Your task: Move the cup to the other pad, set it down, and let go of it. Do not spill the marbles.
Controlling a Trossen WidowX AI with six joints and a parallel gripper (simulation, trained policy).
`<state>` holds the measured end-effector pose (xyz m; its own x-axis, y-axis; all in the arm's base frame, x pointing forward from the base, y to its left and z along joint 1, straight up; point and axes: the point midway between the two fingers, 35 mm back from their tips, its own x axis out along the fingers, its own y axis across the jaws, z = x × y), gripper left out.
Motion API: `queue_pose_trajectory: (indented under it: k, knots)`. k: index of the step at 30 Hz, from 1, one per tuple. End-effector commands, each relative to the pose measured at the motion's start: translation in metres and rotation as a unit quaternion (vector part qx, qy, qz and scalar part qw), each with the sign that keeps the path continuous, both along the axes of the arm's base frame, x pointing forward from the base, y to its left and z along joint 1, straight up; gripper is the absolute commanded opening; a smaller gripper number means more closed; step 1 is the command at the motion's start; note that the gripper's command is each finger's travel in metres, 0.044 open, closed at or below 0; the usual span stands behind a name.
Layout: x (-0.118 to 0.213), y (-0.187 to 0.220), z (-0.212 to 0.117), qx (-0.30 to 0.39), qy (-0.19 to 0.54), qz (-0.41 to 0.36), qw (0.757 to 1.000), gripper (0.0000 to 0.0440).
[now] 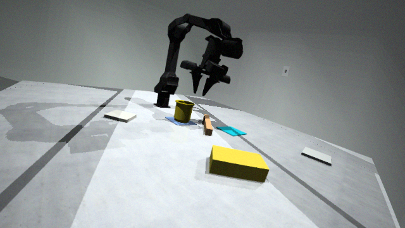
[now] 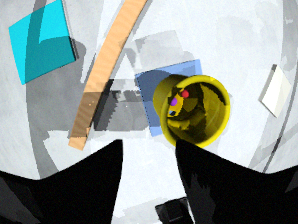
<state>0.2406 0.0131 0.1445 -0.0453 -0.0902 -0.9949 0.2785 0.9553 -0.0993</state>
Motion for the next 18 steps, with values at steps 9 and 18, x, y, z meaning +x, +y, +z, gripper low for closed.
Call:
queue_pose_trajectory:
  k: [9, 18]
  knots:
    - [-0.003, -0.014, -0.028, -0.004, 0.026, 0.017, 1.000, 0.0180]
    - [-0.006, -0.022, -0.050, -0.001, 0.040, 0.044, 0.998, 0.0187]
